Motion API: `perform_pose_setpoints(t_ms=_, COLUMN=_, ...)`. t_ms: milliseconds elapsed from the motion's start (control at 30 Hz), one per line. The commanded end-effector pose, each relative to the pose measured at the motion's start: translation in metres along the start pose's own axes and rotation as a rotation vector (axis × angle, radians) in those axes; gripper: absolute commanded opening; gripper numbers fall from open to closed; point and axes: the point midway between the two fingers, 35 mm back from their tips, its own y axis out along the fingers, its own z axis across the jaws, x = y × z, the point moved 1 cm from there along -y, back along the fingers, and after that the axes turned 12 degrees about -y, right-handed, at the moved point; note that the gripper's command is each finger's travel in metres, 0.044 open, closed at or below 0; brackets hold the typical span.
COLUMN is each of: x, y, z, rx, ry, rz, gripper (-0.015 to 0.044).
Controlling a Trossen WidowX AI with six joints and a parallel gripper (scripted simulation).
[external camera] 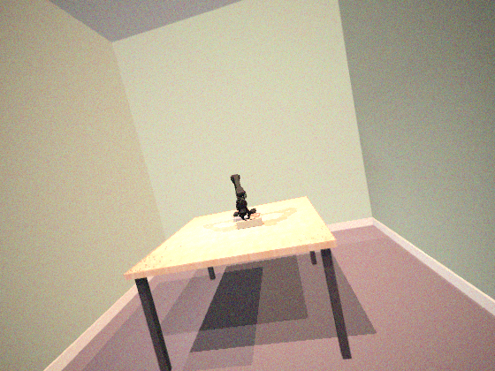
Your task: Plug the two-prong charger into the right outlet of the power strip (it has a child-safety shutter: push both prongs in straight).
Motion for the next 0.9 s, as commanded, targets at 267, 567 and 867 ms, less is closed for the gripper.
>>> perform_pose_setpoints(t_ms=267, x=0.0034, y=-0.0008, z=-0.0011, rx=-0.003, ry=-0.006, rz=-0.001, gripper=0.0000)
perform_pose_setpoints(t_ms=567, x=0.0045, y=-0.0009, z=-0.0014, rx=-0.004, ry=-0.006, rz=-0.002, gripper=0.0000)
perform_pose_setpoints(t_ms=867, x=0.0054, y=-0.0009, z=-0.0016, rx=-0.004, ry=-0.006, rz=-0.002, gripper=0.0000)
